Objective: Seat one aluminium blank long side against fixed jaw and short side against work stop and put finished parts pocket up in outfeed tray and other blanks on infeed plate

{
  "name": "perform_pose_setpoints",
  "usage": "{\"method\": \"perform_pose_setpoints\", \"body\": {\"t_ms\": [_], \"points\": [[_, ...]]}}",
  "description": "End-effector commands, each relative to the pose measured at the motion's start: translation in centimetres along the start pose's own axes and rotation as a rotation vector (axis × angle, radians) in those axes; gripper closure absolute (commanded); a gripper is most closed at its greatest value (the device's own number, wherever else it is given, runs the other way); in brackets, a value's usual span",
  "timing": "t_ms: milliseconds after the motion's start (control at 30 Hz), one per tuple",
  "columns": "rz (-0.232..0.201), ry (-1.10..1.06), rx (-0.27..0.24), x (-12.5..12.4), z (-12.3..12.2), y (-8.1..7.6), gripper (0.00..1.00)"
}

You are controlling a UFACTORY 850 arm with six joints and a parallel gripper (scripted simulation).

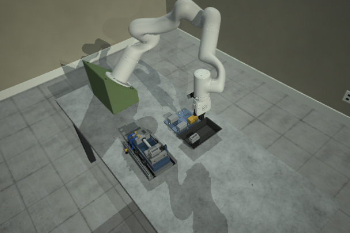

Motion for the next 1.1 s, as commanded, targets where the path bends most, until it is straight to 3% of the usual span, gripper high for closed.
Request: {"method": "perform_pose_setpoints", "body": {"t_ms": [0, 667, 1067], "points": [[0.000, -0.001, -0.002, 0.0, -0.1, 0.6, 1.00], [0.000, -0.001, -0.002, 0.1, -0.2, 3.9, 1.00], [0.000, -0.001, -0.002, 0.1, -0.3, 4.6, 1.00]]}}
Point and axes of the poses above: the point where the finger pads meet when closed, its own y axis out along the fingers, its own x axis across the jaws, z = x × y, the point moved 10 cm from there along -y, back along the fingers, and after that the axes turned 7 degrees about y, right-handed, at the moved point
